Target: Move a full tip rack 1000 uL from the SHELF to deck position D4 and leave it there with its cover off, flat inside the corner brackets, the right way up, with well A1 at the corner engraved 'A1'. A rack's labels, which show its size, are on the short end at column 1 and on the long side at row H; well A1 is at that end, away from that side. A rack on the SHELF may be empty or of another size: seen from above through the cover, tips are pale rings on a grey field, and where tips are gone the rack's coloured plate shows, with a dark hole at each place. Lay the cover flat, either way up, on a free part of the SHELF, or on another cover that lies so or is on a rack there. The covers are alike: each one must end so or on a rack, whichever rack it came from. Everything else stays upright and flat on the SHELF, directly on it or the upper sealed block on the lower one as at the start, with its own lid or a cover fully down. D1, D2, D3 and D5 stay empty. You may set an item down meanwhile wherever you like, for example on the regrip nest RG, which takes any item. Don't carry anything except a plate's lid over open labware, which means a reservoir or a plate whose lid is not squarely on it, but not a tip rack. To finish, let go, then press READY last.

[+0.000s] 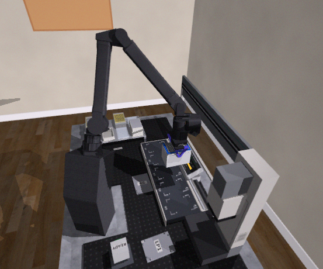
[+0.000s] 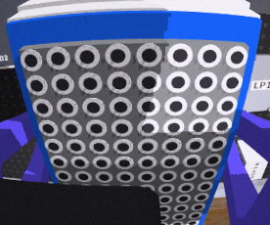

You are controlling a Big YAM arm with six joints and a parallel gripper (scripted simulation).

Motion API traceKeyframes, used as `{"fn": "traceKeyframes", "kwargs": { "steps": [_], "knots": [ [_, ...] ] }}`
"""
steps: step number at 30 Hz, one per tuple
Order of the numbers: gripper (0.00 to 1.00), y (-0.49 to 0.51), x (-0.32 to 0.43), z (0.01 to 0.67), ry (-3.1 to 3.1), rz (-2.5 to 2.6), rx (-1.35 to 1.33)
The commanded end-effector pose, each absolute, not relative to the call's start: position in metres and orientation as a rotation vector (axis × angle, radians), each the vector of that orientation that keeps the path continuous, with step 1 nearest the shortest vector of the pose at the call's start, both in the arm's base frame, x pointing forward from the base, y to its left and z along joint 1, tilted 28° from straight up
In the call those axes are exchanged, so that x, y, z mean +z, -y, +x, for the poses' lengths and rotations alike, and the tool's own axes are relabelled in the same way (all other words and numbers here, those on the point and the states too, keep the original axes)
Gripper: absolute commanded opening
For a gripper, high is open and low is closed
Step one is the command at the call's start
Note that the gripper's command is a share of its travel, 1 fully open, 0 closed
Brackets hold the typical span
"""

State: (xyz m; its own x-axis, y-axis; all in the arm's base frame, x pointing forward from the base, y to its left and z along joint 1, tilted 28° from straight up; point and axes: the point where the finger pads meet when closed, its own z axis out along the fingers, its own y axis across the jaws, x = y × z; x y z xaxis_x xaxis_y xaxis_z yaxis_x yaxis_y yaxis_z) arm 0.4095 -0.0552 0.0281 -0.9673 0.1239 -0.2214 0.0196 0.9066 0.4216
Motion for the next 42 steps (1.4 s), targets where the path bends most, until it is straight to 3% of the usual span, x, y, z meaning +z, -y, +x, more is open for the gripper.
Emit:
{"fn": "traceKeyframes", "kwargs": {
  "steps": [1,36,42],
  "knots": [
    [0.0,0.061,0.041,0.422,-2.797,0.101,0.6],
    [0.0,0.053,0.043,0.435,-2.768,0.081,0.583],
    [0.0,0.044,0.011,0.422,-2.822,0.104,0.616]
  ]
}}
